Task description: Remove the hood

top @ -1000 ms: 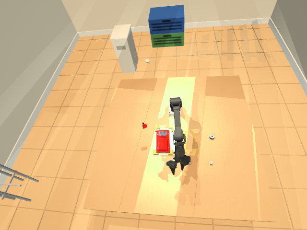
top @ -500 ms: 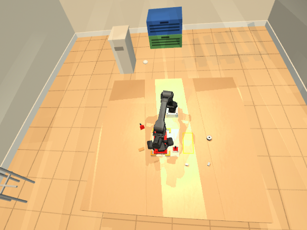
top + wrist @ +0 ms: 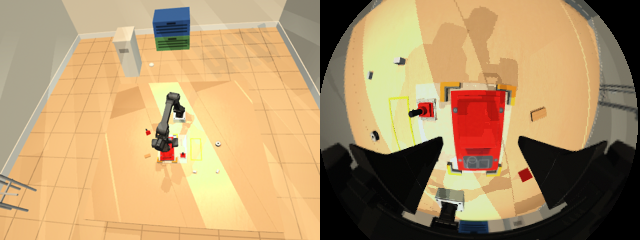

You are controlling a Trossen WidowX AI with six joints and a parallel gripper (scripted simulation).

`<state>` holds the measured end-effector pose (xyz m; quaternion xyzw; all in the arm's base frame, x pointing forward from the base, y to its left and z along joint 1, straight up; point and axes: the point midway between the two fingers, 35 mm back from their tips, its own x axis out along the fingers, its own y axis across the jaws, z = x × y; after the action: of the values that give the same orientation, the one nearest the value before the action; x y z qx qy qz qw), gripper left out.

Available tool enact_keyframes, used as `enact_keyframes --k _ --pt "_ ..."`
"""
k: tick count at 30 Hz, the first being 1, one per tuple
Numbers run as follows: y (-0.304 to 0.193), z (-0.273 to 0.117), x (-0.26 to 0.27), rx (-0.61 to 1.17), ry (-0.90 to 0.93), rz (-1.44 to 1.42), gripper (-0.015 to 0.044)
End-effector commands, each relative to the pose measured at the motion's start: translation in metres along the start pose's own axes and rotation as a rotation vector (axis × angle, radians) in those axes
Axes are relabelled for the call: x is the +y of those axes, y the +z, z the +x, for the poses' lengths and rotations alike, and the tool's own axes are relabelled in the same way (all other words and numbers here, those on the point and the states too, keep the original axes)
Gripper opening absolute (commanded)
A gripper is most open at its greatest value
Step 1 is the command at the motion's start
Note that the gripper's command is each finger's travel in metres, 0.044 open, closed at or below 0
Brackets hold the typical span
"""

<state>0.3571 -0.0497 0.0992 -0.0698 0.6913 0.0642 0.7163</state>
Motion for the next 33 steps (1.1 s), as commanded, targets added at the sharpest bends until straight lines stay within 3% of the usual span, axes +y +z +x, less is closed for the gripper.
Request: enact_keyframes --k 1,33 --pt "0.000 0.003 0.001 0.000 0.005 0.004 0.0440" --pt "0.001 0.028 0.001 0.000 0.005 0.004 0.0440"
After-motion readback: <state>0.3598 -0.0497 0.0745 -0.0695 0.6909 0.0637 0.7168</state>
